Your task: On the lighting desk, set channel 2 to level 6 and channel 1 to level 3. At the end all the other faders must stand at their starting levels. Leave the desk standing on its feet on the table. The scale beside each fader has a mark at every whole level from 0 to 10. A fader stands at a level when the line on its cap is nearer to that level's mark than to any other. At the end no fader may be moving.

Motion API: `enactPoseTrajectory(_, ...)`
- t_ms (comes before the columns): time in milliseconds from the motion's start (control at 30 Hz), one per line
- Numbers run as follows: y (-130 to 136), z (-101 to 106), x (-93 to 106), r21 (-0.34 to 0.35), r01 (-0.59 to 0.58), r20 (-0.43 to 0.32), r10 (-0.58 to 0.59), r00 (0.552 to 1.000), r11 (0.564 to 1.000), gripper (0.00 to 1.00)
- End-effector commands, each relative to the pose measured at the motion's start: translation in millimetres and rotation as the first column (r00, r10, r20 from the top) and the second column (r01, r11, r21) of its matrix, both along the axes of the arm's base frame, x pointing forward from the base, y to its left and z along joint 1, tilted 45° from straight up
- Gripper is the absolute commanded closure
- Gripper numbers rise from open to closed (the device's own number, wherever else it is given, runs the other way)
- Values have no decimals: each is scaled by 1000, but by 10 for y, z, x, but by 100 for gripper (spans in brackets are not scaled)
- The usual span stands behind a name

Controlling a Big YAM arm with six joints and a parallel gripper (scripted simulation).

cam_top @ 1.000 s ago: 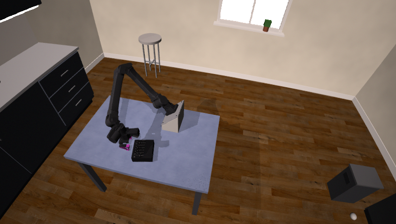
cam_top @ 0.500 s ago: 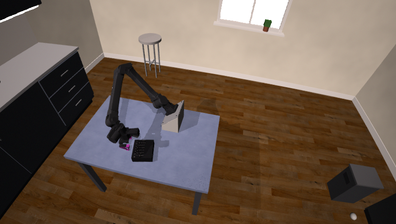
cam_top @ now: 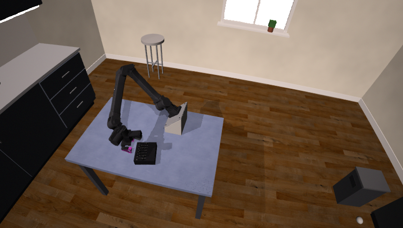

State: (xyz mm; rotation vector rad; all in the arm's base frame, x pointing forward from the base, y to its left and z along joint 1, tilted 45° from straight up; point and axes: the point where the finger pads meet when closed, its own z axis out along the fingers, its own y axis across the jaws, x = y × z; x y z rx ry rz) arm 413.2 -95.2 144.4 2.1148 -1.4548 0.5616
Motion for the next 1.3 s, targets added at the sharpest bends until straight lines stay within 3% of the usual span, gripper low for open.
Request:
enactPoseTrajectory(0, -7, -23, 21, 4, -4, 5, 4, 1000, 1000, 0)
enactPoseTrajectory(700, 102, -28, 29, 5, 19, 35, -19, 999, 1000, 0)
enactPoseTrajectory(833, 139, -38, -11, 6, 72, 59, -72, 996, 997, 0)
enactPoseTrajectory(1067, 225, -28, -3, 36, 253, 207, -255, 944, 967, 0)
enactPoseTrajectory(1133, 225, -28, -3, 36, 253, 207, -255, 944, 967, 0)
enactPoseTrajectory(1267, 296, -39, -30, 82, 394, 319, -399, 860, 915, 0)
